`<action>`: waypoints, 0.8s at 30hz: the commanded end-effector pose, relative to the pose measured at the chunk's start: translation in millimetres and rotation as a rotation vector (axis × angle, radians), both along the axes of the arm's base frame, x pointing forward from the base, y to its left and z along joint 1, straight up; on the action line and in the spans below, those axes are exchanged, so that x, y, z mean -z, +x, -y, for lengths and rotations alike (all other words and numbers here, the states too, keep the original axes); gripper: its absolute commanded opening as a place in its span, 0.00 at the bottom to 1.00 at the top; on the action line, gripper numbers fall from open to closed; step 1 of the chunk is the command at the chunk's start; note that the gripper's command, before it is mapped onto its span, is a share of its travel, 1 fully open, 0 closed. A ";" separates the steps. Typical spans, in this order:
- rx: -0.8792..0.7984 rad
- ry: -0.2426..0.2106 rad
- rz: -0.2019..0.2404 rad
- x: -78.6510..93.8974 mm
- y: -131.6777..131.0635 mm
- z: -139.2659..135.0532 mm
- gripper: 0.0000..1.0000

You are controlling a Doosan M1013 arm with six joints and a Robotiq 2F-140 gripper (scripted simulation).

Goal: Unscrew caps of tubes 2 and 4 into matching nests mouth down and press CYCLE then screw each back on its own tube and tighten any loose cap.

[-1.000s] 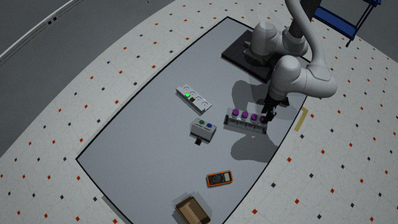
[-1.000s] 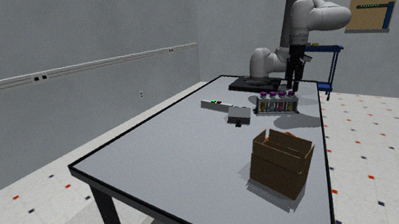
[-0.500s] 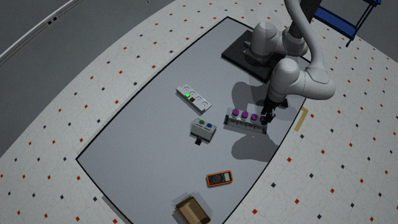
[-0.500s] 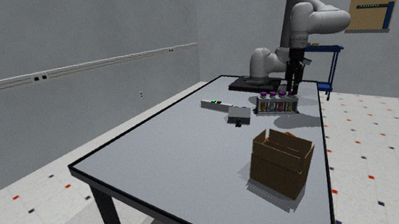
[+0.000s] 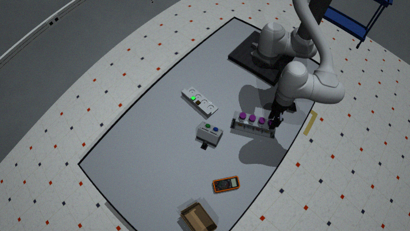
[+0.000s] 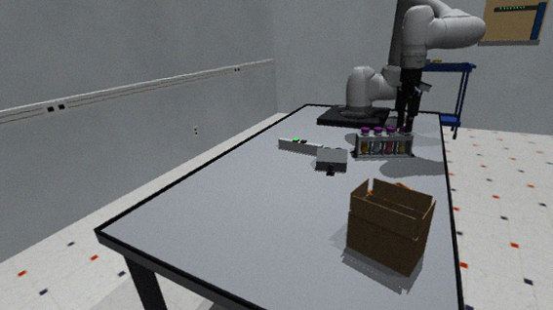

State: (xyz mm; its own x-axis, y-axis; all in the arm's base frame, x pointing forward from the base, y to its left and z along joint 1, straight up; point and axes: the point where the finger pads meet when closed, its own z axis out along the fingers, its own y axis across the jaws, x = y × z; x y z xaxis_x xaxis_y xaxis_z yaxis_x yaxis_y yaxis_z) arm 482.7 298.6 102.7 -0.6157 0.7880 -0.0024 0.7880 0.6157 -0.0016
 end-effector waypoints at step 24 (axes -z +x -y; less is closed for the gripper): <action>0.120 0.001 0.001 0.6 0.4 -0.3 0.30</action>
